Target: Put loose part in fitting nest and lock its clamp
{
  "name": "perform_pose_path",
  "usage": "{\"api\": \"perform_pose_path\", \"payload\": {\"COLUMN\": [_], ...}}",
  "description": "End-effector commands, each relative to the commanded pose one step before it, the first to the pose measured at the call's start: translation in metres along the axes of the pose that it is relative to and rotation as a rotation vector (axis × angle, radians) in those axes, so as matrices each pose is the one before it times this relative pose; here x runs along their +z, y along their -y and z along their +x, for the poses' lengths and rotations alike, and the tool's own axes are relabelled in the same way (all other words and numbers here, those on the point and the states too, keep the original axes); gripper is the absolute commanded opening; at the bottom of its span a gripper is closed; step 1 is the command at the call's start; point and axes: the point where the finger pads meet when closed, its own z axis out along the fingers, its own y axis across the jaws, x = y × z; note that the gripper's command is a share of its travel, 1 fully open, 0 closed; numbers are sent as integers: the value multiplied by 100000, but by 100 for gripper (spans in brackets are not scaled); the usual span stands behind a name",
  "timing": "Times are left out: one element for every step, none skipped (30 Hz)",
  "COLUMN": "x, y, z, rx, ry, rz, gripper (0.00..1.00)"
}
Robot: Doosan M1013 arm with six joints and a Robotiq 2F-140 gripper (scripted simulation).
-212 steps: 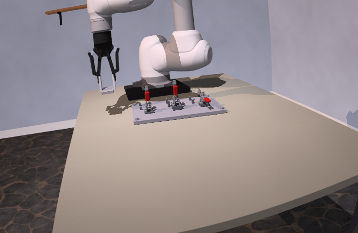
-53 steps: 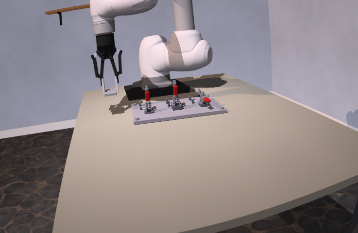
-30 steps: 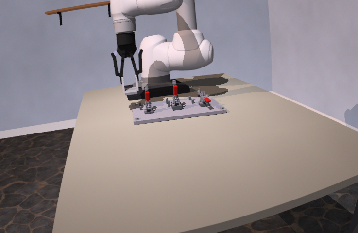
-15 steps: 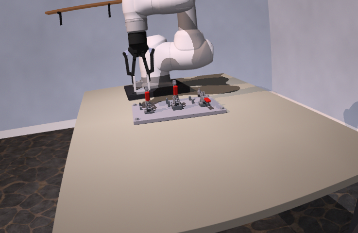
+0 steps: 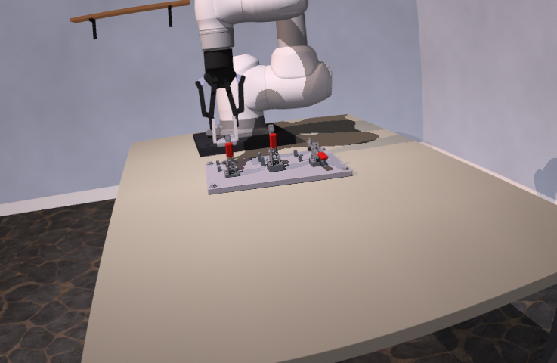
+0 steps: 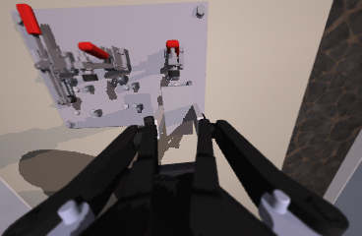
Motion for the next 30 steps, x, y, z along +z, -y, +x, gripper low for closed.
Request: {"api": "perform_pose_path", "payload": {"x": [16,0,0,0,0,0,0,0,0,0,0,0,0,0,0,0,0,0,0,0,0,0,0,0,0,0,0,0,-1,-1], "y": [357,0,0,0,0,0,0,0,0,0,0,0,0,0,0,0,0,0,0,0,0,0,0,0,1,1,2,3,4,5], "z": [155,0,0,0,0,0,0,0,0,0,0,0,0,0,0,0,0,0,0,0,0,0,0,0,0,0,1,1,1,1], "rx": [803,0,0,0,0,0,0,0,0,0,15,83,170,238,0,0,264,238,170,83,15,0,0,0,0,0,0,0,0,0], "ry": [-697,0,0,0,0,0,0,0,0,0,0,0,0,0,0,0,0,0,0,0,0,0,0,0,0,0,0,0,0,0], "rz": [429,0,0,0,0,0,0,0,0,0,0,0,0,0,0,0,0,0,0,0,0,0,0,0,0,0,0,0,0,0], "gripper": [10,10,10,10,10,10,10,10,10,10,10,10,10,10,10,10,10,10,10,10,10,10,10,10,10,10,10,10,10,10]}}
